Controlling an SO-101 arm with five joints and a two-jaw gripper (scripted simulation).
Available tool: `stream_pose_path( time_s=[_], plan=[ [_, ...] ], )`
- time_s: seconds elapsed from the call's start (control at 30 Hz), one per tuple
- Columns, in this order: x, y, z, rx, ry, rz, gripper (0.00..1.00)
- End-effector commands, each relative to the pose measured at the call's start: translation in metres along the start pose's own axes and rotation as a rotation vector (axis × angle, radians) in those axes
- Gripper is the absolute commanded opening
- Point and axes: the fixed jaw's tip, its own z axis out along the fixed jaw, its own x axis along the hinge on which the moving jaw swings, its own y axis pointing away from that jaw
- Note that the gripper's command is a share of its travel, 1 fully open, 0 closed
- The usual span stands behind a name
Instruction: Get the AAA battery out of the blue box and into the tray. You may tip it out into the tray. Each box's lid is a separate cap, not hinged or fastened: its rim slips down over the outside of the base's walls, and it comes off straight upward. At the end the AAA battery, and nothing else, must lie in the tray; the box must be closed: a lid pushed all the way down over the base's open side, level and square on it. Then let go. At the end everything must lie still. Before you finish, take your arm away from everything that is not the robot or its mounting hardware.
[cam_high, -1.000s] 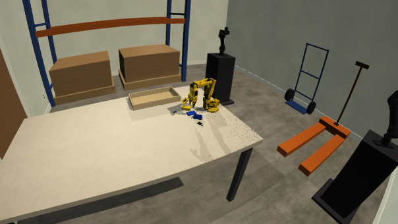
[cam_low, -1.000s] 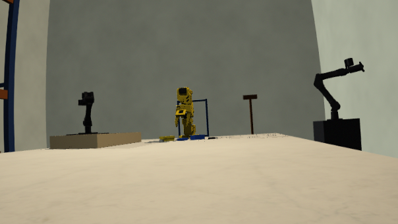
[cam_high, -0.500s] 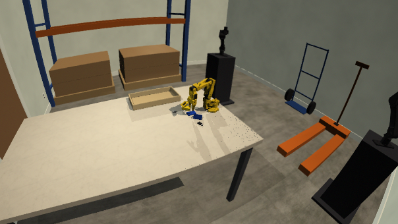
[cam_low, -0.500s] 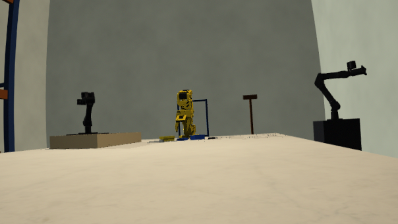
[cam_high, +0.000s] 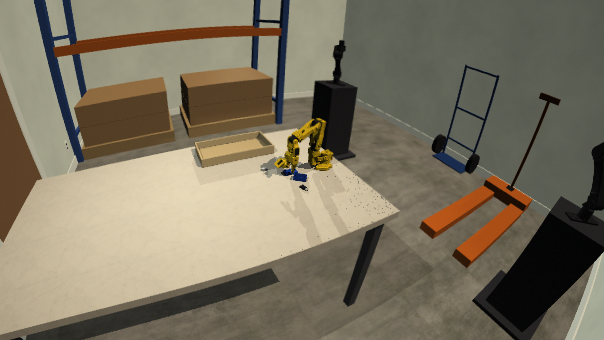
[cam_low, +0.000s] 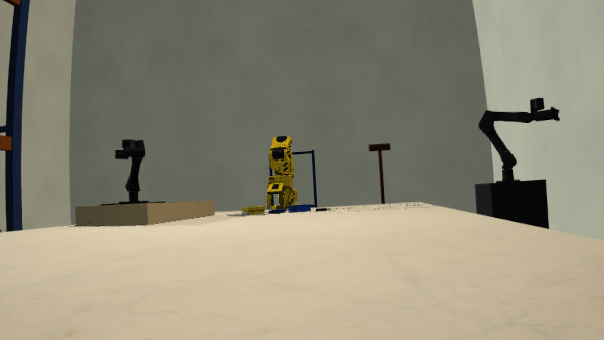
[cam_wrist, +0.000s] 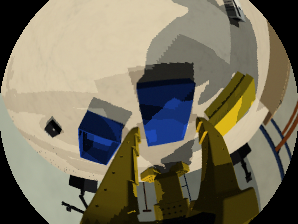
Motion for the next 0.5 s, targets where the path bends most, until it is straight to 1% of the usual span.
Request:
stream_pose_path(
  time_s=[0.0,0.47],
  plan=[
    [-0.0036,-0.0008,0.0008,-0.004,-0.026,-0.002,0.28],
    [-0.0033,-0.0008,0.0024,-0.004,-0.026,-0.002,0.28]
  ],
)
